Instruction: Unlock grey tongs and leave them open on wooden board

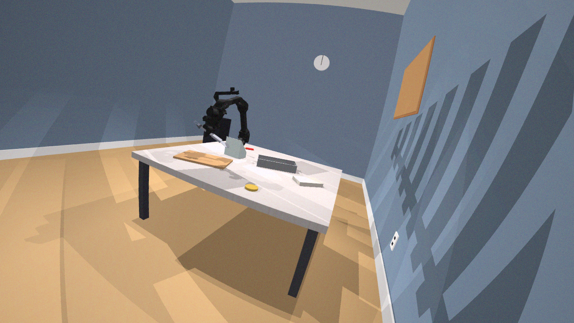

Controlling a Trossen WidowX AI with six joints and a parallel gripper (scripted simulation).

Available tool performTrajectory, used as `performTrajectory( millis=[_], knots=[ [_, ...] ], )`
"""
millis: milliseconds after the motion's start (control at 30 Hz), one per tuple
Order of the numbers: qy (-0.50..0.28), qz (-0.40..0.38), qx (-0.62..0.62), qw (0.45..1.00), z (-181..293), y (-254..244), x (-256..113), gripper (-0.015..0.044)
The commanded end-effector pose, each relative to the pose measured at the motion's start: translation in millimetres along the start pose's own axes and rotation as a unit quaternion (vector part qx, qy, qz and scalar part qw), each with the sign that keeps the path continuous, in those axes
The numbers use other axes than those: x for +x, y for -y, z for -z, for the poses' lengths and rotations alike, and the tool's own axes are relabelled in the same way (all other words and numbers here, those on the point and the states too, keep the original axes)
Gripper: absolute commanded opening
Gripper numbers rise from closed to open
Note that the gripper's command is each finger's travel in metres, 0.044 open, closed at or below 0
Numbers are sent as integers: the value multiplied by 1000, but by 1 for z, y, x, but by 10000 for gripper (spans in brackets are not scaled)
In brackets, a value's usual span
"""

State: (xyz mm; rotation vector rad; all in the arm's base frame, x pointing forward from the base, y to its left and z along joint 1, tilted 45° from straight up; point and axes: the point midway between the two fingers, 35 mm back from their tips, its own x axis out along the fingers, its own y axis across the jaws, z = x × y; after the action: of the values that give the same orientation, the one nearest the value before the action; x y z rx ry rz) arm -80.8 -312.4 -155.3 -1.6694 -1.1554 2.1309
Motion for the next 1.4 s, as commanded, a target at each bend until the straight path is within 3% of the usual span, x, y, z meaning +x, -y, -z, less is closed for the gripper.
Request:
performTrajectory(
  millis=[0, 333, 1367],
  knots=[
    [-59, -7, 0, 998, -1, -1, 3, -150],
    [-207, -32, 10, 978, -1, 1, 5, -150],
    [-209, -32, 10, 977, 10, -5, 36, -150]
  ],
)
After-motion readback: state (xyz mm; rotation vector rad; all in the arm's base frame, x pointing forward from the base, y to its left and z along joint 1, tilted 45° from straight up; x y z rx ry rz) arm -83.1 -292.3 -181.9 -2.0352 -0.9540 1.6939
